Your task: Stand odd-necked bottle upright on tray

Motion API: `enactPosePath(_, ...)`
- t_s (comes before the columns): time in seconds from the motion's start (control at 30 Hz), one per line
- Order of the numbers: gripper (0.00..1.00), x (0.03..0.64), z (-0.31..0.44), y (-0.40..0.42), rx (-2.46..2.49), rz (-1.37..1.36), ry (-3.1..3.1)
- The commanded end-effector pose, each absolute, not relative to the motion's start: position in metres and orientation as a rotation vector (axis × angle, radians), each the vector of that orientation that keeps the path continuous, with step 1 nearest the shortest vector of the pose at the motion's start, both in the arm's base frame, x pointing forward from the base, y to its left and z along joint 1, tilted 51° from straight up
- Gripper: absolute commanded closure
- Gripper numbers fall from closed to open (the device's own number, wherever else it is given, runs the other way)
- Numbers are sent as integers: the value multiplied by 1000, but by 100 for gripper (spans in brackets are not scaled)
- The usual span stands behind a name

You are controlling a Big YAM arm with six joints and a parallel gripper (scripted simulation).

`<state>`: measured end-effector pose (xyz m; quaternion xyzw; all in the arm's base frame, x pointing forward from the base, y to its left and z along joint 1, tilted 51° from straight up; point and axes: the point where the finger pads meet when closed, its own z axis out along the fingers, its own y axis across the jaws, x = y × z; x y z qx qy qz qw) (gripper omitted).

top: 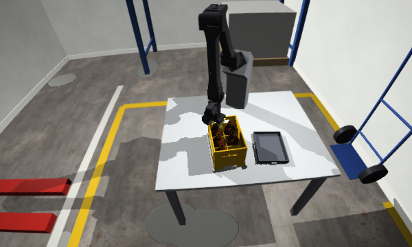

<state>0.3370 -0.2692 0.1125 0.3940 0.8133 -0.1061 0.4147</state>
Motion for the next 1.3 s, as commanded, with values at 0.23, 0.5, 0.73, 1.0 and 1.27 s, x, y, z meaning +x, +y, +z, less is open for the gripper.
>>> enactPosePath(0.23, 39, 338, 114, -277, 990, -278, 2035)
enactPosePath(0.5, 39, 338, 114, -277, 990, -278, 2035)
enactPosePath(0.73, 39, 338, 114, -277, 990, -278, 2035)
enactPosePath(1.0, 39, 338, 114, -277, 990, -278, 2035)
enactPosePath(1.27, 100, 337, 115, -276, 990, -276, 2034)
